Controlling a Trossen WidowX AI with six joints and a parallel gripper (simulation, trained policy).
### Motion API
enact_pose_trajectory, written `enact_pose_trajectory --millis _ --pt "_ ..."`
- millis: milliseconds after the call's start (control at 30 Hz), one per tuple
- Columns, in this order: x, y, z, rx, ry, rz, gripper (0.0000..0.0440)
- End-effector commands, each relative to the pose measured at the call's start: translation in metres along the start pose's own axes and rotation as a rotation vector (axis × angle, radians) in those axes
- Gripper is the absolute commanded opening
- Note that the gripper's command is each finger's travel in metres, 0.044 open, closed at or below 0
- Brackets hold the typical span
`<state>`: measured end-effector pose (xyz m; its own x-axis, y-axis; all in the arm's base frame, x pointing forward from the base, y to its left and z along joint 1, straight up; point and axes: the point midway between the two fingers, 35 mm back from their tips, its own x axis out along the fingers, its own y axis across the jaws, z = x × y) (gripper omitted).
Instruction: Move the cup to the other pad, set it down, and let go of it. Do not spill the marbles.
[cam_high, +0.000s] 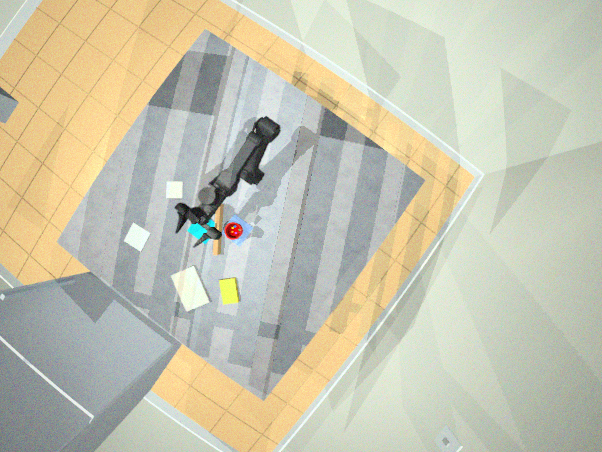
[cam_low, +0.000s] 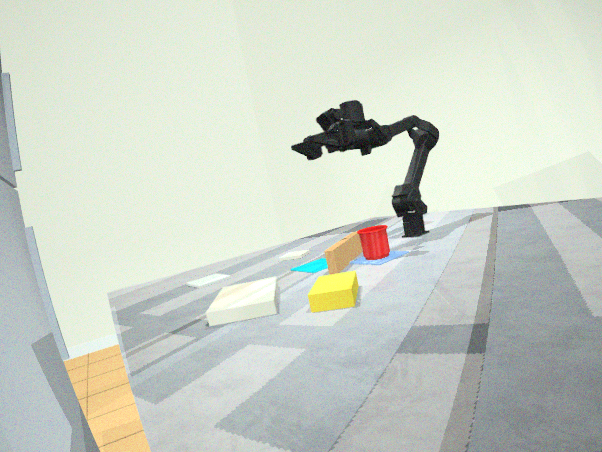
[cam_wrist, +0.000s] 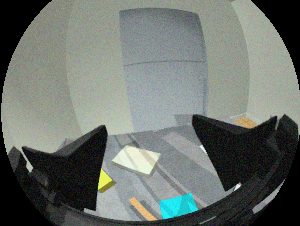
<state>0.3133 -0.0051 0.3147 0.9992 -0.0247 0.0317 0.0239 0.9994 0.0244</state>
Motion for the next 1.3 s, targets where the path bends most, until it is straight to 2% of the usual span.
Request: enact_pose_trajectory --millis 0,367,433,700,1267 --pt "0.000 0.000 0.000 0.000 0.002 0.002 0.0374" --pt "-0.005 0.005 -0.004 0.013 0.073 0.020 0.0086" --pt "-0.005 0.006 -0.006 0.020 0.094 0.022 0.0056" --pt "-0.005 0.013 -0.007 0.071 0.166 0.045 0.0102" --pt "-0.005 0.030 -0.012 0.218 0.357 0.067 0.0090"
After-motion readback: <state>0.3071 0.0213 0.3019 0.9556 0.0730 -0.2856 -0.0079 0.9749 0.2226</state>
